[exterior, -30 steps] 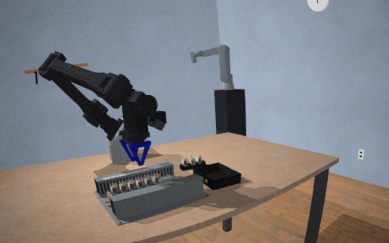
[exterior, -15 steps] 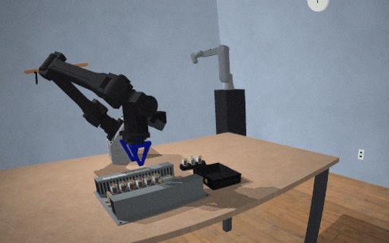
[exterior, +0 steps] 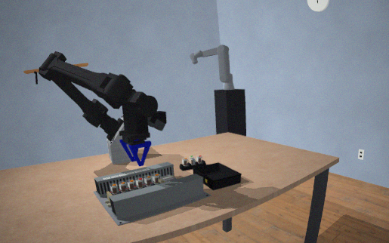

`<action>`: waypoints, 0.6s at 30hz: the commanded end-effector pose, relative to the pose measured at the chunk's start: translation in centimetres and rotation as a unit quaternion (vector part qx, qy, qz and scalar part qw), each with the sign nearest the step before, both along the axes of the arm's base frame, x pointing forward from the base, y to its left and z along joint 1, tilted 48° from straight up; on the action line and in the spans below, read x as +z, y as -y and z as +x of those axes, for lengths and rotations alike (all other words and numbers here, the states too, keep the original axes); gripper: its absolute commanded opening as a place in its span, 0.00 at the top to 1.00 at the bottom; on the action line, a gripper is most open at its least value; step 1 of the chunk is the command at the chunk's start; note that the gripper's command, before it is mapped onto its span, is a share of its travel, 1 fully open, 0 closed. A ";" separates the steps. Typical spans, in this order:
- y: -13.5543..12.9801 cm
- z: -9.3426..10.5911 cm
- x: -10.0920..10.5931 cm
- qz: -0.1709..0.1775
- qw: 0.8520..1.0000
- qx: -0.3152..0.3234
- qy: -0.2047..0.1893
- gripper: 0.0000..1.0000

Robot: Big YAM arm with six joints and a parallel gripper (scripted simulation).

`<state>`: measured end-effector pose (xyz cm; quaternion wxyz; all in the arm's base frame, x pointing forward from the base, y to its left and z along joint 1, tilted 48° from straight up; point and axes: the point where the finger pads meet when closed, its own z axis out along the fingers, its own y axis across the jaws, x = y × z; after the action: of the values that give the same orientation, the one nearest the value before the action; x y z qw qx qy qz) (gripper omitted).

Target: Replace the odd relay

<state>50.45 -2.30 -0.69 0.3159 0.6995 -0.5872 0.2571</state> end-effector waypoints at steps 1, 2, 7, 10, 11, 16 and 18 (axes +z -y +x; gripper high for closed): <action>-0.4 1.5 0.6 0.004 1.000 -0.002 0.011 0.41; -0.4 1.5 0.6 0.004 1.000 -0.002 0.010 0.41; 0.6 1.0 -0.3 0.003 1.000 -0.002 0.005 0.41; 0.8 0.9 -0.5 0.003 1.000 -0.002 0.004 0.41; 1.1 0.7 -0.8 0.003 1.000 -0.002 0.003 0.41; 2.4 0.3 -2.0 0.001 1.000 -0.002 -0.001 0.41; 2.9 0.2 -2.5 0.001 1.000 -0.002 -0.001 0.41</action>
<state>50.81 -4.28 -1.95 0.3118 0.6948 -0.5939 0.2593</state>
